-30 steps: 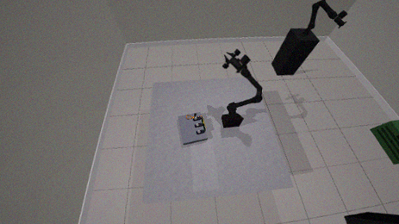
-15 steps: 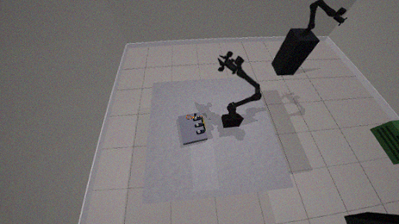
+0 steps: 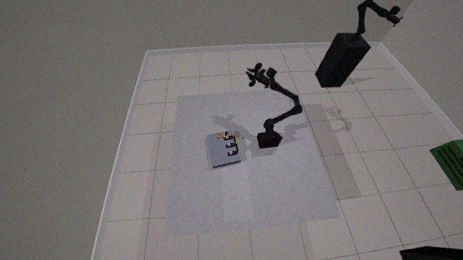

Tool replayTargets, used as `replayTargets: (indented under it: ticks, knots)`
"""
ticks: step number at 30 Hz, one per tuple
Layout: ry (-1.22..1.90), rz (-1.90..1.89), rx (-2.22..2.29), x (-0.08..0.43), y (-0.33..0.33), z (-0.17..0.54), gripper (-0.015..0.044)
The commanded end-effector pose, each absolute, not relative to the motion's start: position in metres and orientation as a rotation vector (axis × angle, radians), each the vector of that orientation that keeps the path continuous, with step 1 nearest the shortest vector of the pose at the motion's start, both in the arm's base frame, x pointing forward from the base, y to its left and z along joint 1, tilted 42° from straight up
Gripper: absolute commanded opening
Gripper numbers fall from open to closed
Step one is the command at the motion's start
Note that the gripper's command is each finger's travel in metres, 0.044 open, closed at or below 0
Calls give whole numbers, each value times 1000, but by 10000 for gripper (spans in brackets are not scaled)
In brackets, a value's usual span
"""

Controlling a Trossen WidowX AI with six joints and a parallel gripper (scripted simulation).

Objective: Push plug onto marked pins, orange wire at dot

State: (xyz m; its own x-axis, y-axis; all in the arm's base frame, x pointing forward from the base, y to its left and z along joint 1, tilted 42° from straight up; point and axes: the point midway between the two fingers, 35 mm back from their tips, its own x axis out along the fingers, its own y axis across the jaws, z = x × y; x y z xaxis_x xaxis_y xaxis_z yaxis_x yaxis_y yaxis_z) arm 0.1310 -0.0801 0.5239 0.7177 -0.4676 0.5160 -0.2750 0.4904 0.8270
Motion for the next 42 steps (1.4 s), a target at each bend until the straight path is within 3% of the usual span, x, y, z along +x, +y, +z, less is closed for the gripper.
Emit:
replayTargets:
  ticks: [1,42]
  knots:
    - [-750,-145,1036,145,-80,516,115]
    - [-296,-145,458,265,-49,415,115]
